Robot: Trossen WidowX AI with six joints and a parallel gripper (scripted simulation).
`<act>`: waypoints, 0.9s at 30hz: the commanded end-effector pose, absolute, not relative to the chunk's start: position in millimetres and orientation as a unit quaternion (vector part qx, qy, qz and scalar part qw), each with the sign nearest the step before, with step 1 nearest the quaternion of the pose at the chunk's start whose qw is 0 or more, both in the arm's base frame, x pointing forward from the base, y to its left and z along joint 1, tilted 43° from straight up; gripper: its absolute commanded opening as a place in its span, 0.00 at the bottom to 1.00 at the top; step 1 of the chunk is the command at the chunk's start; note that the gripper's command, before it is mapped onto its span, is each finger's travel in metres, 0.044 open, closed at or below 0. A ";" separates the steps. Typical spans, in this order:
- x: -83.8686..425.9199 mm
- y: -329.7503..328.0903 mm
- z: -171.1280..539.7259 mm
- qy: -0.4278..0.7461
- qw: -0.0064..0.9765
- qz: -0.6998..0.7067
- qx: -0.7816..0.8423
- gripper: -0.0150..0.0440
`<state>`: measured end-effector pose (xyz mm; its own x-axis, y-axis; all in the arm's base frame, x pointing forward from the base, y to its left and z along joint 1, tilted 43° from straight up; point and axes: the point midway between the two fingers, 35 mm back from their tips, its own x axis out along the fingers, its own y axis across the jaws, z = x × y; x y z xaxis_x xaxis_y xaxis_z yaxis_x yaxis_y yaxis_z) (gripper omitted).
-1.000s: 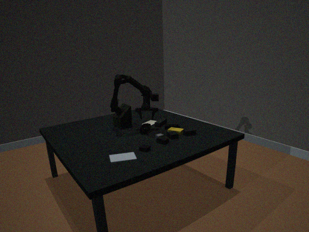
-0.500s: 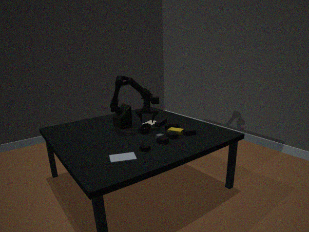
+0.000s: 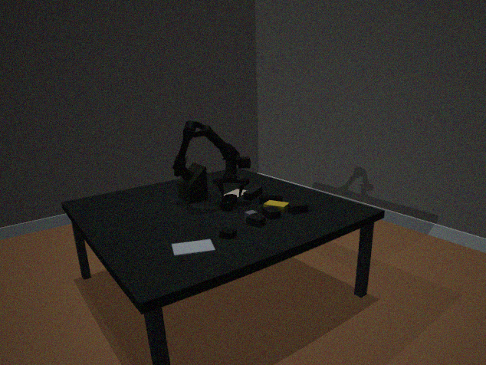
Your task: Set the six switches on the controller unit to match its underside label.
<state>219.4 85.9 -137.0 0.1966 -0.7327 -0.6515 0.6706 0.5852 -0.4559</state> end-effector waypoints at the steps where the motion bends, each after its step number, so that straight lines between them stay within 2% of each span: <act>1: 218.7 81.3 -139.7 0.442 0.772 -0.455 -0.039 1.00; 5: 218.7 81.3 -139.7 0.442 0.772 -0.455 -0.039 0.82; 6: 218.7 81.3 -139.7 0.442 0.772 -0.455 -0.039 0.81; 27: 219.7 83.7 -135.4 0.442 0.772 -0.455 -0.039 0.82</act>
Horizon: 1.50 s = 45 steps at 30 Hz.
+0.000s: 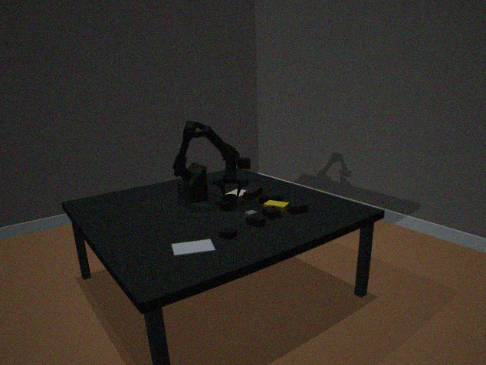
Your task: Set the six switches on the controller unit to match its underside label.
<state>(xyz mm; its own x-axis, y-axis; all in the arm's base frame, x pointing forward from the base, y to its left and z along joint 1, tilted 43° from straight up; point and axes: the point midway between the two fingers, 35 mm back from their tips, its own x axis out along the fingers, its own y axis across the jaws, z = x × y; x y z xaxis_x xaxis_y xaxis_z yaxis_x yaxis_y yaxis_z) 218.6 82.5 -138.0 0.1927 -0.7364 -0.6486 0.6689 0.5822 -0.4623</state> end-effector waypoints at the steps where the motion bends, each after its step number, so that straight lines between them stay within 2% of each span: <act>1: 219.8 84.0 -134.7 0.443 0.772 -0.455 -0.039 0.82; 45: 231.6 96.1 -103.0 0.476 0.752 -0.456 -0.019 0.82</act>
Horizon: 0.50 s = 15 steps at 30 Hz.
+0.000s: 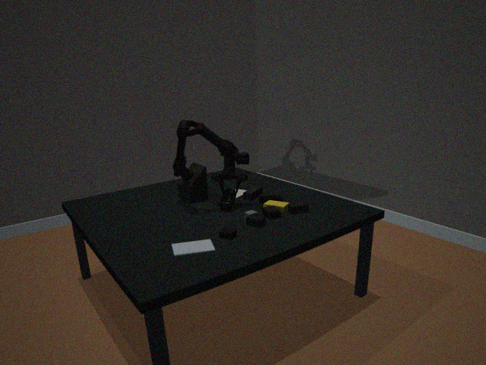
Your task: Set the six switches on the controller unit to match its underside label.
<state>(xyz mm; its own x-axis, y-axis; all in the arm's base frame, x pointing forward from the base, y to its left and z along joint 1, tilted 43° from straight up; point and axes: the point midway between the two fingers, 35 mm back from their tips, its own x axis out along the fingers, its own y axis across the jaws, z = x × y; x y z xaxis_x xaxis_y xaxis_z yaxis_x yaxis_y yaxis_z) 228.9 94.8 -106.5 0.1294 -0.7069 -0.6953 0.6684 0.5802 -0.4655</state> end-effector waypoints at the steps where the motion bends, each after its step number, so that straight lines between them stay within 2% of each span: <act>1: 231.9 96.3 -102.2 0.476 0.751 -0.457 -0.018 0.82; 15: 237.0 98.7 -92.0 0.487 0.744 -0.457 -0.012 0.82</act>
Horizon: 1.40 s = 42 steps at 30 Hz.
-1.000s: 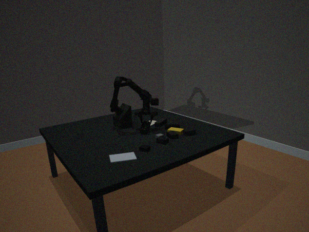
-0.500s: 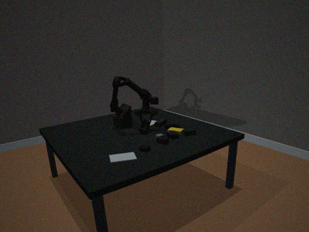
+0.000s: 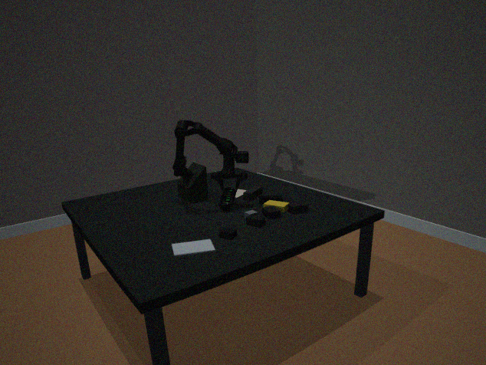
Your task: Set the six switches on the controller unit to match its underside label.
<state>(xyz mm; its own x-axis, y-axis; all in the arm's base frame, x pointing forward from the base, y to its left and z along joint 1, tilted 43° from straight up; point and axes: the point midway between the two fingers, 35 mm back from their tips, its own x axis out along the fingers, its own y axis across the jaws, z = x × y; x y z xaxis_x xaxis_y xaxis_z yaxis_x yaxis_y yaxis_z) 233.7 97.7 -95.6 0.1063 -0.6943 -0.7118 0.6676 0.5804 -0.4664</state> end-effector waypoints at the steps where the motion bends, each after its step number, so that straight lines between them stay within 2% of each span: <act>1: 237.4 98.8 -91.2 0.488 0.744 -0.457 -0.011 0.82; 42: 255.7 101.1 -62.0 0.518 0.723 -0.457 0.008 0.82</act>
